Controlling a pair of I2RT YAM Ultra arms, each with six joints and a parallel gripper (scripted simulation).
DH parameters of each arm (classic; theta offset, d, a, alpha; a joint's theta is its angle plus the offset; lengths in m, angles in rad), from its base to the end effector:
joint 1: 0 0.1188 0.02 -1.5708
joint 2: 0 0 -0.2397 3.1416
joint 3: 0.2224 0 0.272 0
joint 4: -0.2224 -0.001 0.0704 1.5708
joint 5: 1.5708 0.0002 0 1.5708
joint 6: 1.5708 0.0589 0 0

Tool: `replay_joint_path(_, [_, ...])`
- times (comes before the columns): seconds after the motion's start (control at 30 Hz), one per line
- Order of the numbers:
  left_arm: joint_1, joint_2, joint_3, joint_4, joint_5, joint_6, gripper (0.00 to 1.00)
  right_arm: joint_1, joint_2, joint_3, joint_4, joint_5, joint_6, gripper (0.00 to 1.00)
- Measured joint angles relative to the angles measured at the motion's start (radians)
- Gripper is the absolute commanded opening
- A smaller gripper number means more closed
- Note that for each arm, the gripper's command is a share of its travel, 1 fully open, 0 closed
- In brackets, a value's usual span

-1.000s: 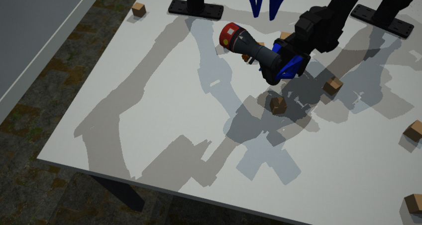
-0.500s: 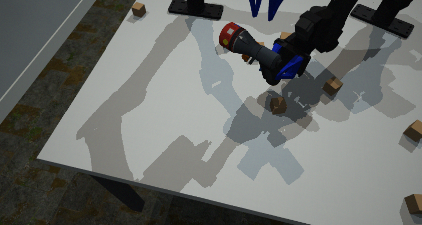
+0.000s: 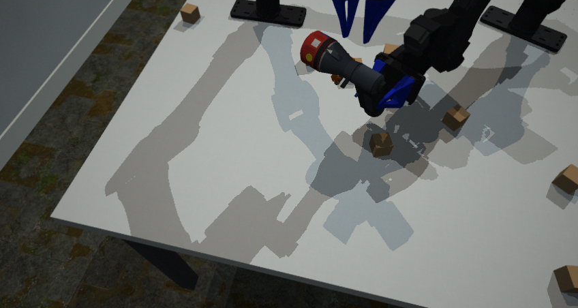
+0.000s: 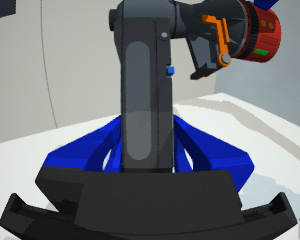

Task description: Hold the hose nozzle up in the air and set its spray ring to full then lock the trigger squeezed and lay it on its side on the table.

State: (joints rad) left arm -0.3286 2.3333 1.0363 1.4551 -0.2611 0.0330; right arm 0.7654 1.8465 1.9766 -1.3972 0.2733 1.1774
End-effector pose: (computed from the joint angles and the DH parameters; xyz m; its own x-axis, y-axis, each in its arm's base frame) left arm 0.4225 -0.1269 0.0728 0.1513 -0.0179 -0.9883 0.0655 0.9978 -0.0080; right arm 0.2832 0.2514 0.3220 -0.8262 0.4395 -0.3525 0.4021 0.8982 0.1775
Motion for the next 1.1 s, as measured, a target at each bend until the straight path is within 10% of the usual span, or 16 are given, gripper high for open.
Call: replay_joint_path(1.1, [0.001, 0.0, 0.0, -0.004, -0.008, 0.0, 0.36, -0.023, -0.01, -0.129, 0.141, -0.012, -0.028, 0.37])
